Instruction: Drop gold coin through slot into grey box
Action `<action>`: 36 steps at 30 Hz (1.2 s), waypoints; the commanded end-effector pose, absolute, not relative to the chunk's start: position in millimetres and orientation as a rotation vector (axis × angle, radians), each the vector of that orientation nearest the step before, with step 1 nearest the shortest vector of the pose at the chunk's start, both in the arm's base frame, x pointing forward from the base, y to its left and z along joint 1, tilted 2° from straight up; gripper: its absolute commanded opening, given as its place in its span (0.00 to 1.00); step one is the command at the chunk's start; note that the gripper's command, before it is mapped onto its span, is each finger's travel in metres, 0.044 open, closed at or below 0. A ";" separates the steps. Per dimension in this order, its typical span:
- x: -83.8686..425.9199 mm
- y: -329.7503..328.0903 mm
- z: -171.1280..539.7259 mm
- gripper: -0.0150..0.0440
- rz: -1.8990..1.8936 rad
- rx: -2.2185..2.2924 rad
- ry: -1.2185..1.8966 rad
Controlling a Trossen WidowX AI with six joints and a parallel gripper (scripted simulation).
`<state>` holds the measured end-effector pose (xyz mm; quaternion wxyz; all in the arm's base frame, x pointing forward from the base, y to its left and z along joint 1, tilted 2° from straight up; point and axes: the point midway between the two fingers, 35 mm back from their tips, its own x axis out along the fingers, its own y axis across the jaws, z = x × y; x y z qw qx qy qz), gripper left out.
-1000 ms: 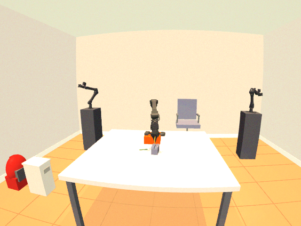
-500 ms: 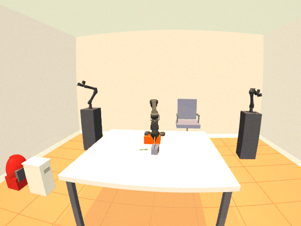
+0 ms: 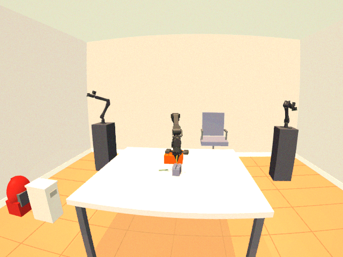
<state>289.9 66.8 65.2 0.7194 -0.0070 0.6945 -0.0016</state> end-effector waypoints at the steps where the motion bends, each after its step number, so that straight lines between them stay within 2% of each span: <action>1: 292.9 66.7 66.9 0.25 -0.006 -0.009 1.530; 36: 291.2 66.0 56.9 0.25 0.002 -0.022 1.538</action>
